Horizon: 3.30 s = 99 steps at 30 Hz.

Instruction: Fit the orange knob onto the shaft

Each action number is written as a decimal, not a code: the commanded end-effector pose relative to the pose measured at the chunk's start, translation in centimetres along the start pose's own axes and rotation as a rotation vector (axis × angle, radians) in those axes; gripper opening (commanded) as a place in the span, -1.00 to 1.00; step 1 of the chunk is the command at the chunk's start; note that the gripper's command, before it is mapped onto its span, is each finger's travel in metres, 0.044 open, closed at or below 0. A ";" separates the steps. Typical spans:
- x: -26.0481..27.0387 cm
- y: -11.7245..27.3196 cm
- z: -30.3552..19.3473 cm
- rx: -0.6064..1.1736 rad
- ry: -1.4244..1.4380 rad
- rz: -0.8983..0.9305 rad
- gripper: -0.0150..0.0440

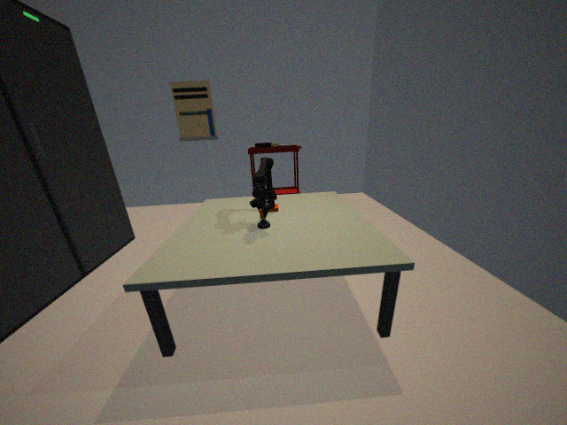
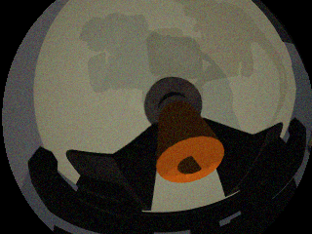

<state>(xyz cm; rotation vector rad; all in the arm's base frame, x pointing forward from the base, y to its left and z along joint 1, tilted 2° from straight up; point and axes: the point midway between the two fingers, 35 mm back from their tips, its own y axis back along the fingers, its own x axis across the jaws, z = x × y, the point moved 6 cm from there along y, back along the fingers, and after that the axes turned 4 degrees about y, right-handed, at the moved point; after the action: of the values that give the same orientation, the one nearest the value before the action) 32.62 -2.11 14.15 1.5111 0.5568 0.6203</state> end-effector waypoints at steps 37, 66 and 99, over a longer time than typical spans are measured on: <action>0.0 0.0 0.0 -0.001 -0.222 0.002 -0.49; 0.1 0.3 0.1 -0.001 -0.390 0.003 -0.49; 0.0 0.3 0.0 -0.001 -0.431 0.002 -0.49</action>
<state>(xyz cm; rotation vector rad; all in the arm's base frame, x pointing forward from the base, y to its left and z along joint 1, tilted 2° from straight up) 32.61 -2.12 14.04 1.5848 0.2301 0.2821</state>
